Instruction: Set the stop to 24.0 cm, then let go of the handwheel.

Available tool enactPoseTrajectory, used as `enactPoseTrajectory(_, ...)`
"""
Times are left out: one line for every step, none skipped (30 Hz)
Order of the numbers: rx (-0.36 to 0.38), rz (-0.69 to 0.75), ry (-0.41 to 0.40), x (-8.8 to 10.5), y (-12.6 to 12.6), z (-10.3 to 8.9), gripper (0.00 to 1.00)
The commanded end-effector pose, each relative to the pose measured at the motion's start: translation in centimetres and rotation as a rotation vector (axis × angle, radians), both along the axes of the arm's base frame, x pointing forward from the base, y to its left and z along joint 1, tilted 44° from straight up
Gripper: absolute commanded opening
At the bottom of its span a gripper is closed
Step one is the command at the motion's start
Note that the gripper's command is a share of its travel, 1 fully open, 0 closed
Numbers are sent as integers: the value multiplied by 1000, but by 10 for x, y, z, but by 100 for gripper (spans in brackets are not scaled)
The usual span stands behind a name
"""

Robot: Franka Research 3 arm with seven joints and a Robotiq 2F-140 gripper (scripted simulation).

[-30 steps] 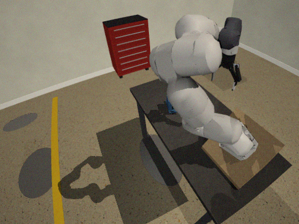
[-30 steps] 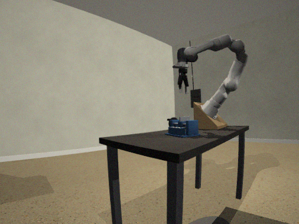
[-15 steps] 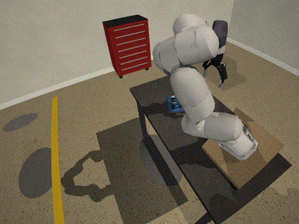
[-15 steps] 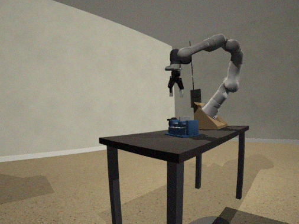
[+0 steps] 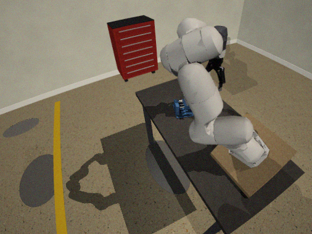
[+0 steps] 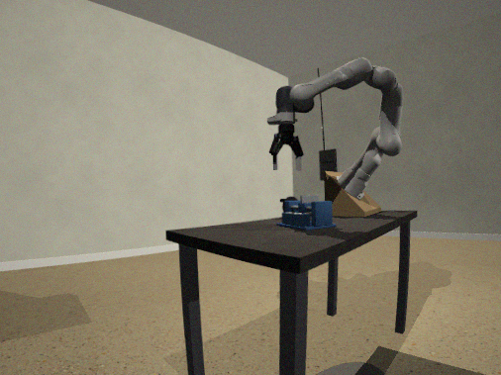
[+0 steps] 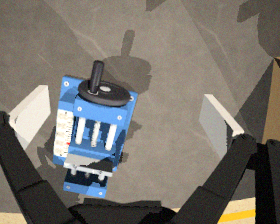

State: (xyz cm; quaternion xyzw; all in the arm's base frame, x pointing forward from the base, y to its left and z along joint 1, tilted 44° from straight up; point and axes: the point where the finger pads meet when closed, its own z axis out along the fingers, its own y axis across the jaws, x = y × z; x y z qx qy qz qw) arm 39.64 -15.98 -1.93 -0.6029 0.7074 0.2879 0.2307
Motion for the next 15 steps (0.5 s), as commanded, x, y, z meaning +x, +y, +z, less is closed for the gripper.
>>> enactPoseTrajectory(-5, -94, 79, 12, 3, -5, 100)
enactPoseTrajectory(1, -117, 97, 25, 11, -10, 100)
enactPoseTrajectory(1, -117, 97, 25, 11, -10, 100)
enactPoseTrajectory(1, -117, 97, 25, 11, -10, 100)
enactPoseTrajectory(6, -134, 110, 34, 17, -14, 100)
enactPoseTrajectory(6, -134, 110, 34, 17, -14, 100)
enactPoseTrajectory(6, -134, 110, 34, 17, -14, 100)
enactPoseTrajectory(9, -143, 117, 39, 21, -16, 100)
enactPoseTrajectory(10, -147, 120, 41, 22, -17, 100)
enactPoseTrajectory(10, -147, 120, 42, 23, -17, 100)
enactPoseTrajectory(10, -147, 120, 42, 23, -17, 100)
enactPoseTrajectory(10, -147, 120, 42, 23, -17, 100)
enactPoseTrajectory(10, -147, 120, 42, 23, -17, 100)
enactPoseTrajectory(10, -147, 120, 42, 23, -17, 100)
enactPoseTrajectory(10, -147, 120, 42, 23, -17, 100)
